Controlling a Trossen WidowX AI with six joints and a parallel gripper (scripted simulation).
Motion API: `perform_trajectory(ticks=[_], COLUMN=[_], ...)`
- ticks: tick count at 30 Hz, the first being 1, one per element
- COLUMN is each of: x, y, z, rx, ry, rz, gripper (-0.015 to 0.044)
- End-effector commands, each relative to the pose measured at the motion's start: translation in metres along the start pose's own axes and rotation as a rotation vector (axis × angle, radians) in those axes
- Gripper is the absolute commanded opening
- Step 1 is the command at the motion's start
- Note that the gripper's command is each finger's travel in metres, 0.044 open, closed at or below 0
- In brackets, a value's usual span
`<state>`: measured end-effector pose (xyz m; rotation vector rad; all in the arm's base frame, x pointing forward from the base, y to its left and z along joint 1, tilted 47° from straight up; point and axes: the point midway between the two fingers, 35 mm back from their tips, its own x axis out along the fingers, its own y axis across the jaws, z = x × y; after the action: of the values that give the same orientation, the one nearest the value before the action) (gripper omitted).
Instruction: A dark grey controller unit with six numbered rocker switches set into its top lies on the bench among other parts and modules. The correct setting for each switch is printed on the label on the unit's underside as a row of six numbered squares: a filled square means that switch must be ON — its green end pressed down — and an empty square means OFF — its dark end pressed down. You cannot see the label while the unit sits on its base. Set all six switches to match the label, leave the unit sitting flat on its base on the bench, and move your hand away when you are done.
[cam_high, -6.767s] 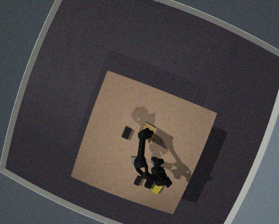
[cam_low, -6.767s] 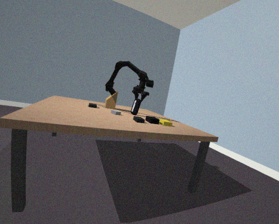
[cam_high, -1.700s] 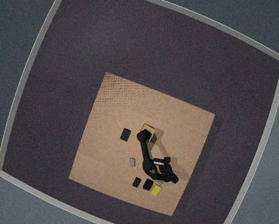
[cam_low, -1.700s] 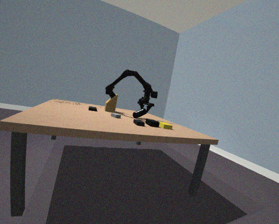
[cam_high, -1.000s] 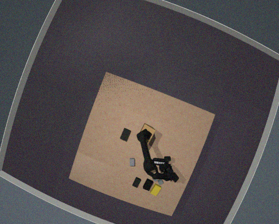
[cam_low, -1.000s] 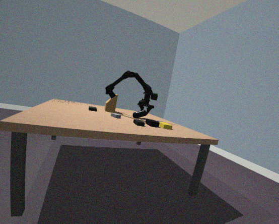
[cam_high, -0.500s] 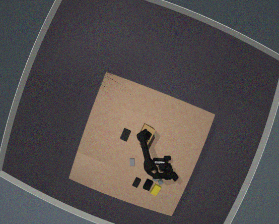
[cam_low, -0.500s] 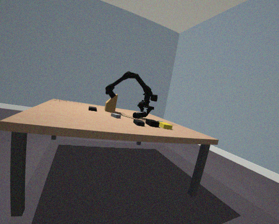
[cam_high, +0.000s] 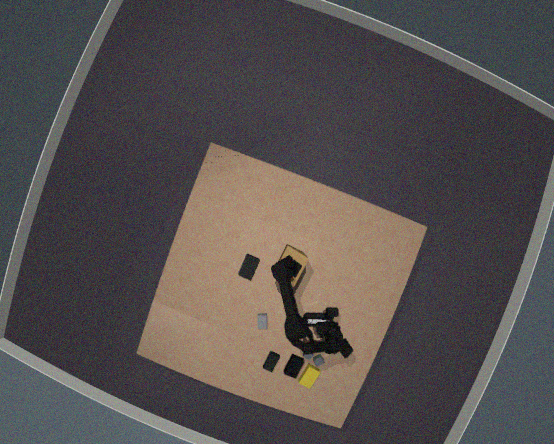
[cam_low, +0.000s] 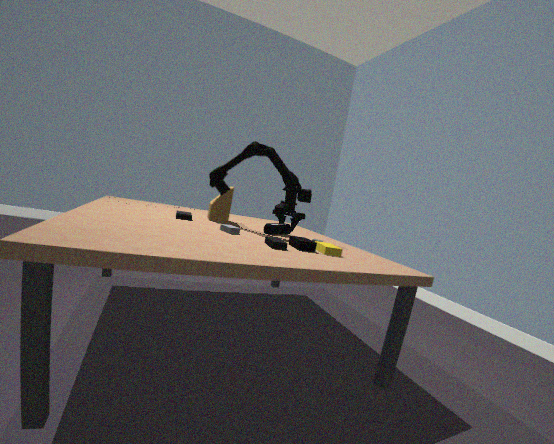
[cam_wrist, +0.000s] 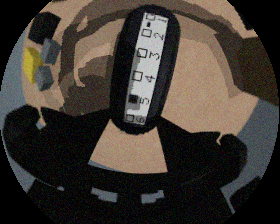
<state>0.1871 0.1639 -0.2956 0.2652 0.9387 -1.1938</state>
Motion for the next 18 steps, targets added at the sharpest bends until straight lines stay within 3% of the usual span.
perform_trajectory(ticks=[1,14,18], x=[0.0045,0.0052,0.0058], y=[-0.0015,-0.0005,-0.0004], z=[0.0021,0.0002,0.0], rx=[-0.005,-0.001,0.0], ry=[-0.003,0.009,0.013], rz=[0.005,0.009,0.009], gripper=[0.0338,0.0338,0.044])
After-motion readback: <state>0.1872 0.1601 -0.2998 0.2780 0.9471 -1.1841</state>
